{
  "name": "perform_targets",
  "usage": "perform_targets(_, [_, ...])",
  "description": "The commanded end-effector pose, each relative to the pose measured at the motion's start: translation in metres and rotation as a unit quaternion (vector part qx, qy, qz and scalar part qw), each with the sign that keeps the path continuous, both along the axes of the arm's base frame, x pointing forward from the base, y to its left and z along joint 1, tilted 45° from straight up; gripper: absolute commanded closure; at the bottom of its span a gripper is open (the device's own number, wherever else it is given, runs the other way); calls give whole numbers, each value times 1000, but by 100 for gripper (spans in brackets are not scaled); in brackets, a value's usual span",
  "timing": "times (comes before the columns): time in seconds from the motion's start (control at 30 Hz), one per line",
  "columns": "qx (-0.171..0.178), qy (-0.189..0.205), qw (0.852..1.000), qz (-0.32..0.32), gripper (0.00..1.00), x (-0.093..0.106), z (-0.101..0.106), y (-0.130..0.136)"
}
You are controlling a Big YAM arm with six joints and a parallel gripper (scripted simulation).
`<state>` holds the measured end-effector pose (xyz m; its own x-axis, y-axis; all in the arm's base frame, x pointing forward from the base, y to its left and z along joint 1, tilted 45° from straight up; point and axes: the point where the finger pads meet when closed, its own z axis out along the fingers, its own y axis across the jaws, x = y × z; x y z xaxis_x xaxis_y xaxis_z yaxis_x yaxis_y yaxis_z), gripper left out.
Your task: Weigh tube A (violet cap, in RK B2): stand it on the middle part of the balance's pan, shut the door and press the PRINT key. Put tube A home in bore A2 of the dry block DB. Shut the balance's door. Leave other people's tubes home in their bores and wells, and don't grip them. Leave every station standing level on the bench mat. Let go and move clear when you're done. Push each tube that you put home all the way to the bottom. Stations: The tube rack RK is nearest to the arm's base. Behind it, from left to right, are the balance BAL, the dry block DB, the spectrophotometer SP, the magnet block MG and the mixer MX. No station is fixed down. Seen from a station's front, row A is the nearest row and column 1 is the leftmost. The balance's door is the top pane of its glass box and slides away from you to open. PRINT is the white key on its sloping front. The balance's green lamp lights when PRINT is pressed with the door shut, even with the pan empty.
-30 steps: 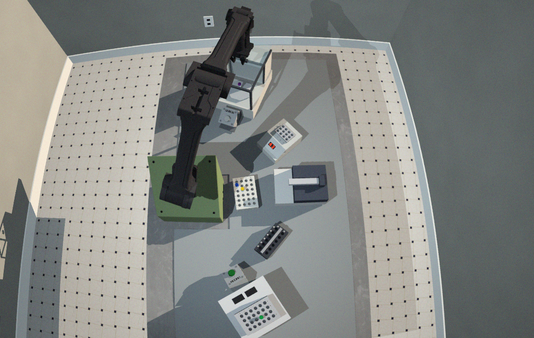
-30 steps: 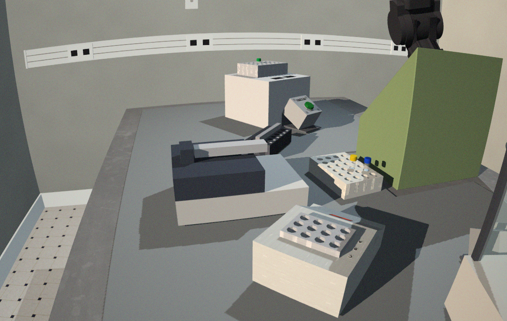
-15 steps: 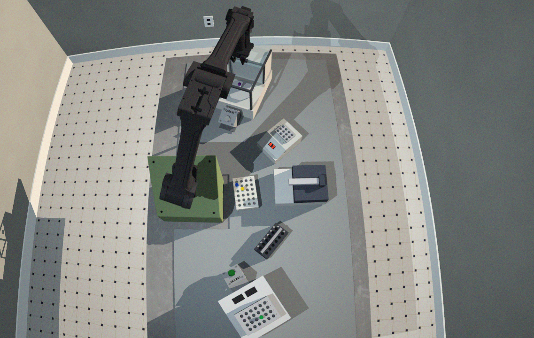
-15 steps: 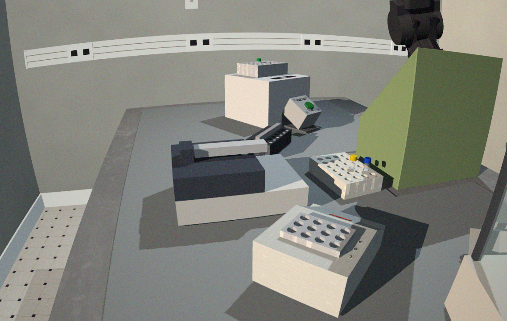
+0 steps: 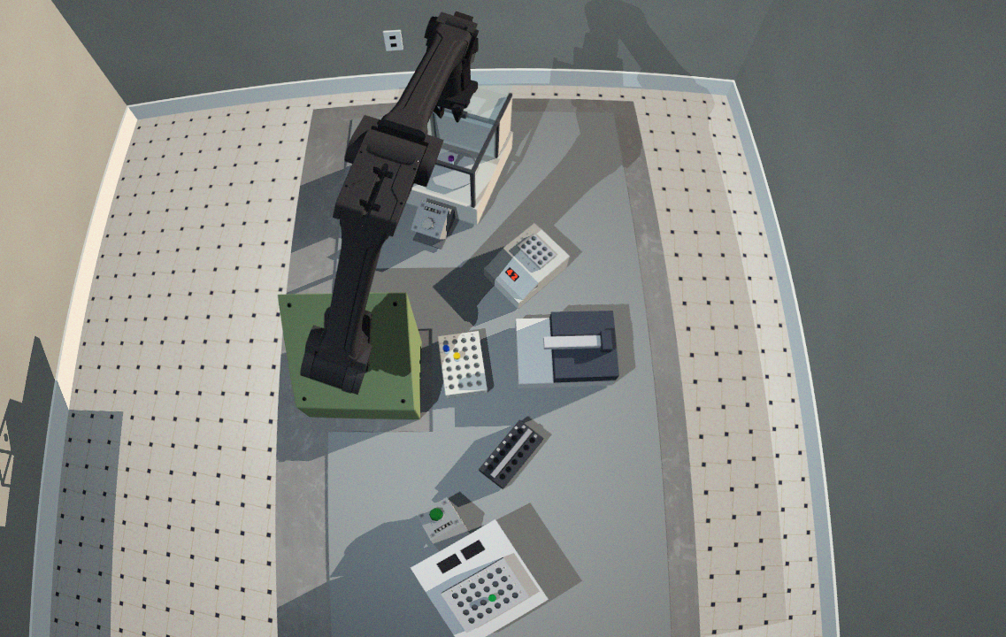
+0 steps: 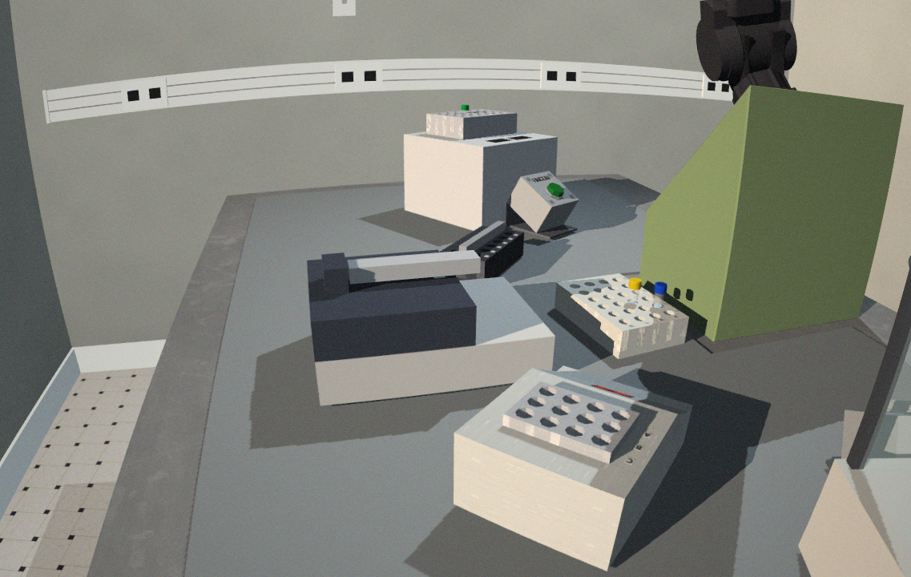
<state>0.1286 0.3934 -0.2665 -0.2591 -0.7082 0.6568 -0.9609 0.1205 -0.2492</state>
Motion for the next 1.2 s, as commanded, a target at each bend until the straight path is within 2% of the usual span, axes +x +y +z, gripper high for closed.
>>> perform_targets(0.0, [15,-4,1000,0,64,2,5,18])
perform_targets(0.23, [15,-4,1000,0,64,2,5,18])
perform_targets(0.27, [33,-8,999,4,70,0,15,37])
perform_targets(0.37, [24,-7,1000,4,70,-2,7,35])
perform_targets(0.57, [23,-8,1000,-2,70,2,7,34])
perform_targets(0.6, [4,-4,1000,-1,70,-2,7,15])
perform_targets(0.63, [1,-3,1000,-1,70,-3,8,11])
perform_targets(0.67, [18,-4,1000,1,70,2,8,25])
perform_targets(1.17, [18,-4,1000,1,70,2,8,25])
